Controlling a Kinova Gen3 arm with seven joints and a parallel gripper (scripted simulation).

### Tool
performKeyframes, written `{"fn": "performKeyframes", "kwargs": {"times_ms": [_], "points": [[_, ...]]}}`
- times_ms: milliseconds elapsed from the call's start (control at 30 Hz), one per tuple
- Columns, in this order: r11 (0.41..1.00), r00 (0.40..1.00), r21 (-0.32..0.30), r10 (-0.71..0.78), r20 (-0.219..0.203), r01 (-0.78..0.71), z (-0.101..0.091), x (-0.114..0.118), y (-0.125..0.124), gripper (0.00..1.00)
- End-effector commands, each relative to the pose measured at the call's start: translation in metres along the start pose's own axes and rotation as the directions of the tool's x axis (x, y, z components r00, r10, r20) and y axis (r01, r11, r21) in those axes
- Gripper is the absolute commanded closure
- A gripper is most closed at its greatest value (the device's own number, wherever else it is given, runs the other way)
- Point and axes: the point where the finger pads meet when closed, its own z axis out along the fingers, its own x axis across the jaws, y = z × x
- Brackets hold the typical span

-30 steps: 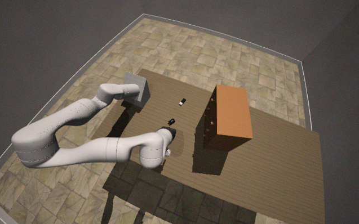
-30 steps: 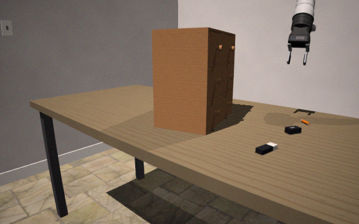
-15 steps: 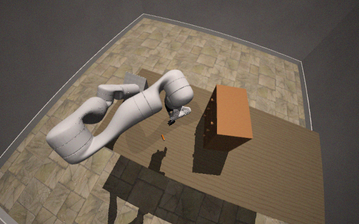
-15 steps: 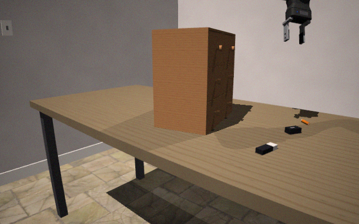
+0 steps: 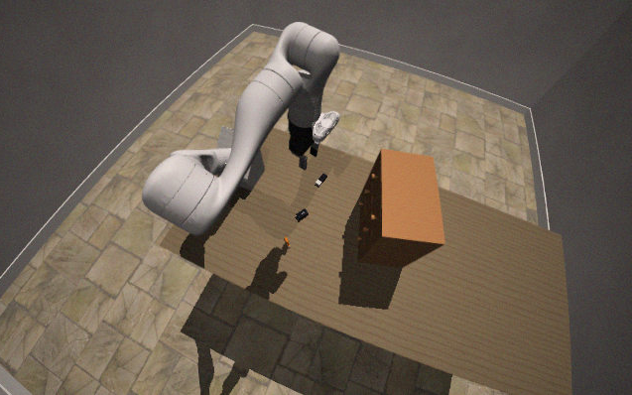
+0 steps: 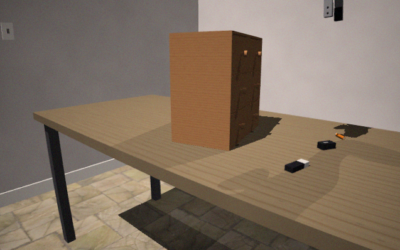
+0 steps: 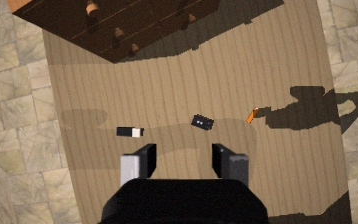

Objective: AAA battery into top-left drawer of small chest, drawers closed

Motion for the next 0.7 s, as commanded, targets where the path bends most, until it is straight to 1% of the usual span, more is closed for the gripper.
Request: {"fn": "performKeyframes", "kwargs": {"times_ms": [0, 67, 133, 233, 667], "points": [[0.992, 0.992, 0.043, -0.117, -0.038, 0.119, -0.0124, -0.0287, 0.0217, 0.0], [0.986, 0.987, 0.059, -0.152, -0.055, 0.155, -0.0167, -0.0334, 0.0268, 0.0], [0.986, 0.987, 0.059, -0.152, -0.055, 0.155, -0.0167, -0.0334, 0.0268, 0.0], [0.981, 0.982, 0.071, -0.176, -0.067, 0.181, -0.0197, -0.0367, 0.0306, 0.0], [0.98, 0.981, 0.073, -0.18, -0.069, 0.185, -0.0202, -0.0372, 0.0312, 0.0]]}}
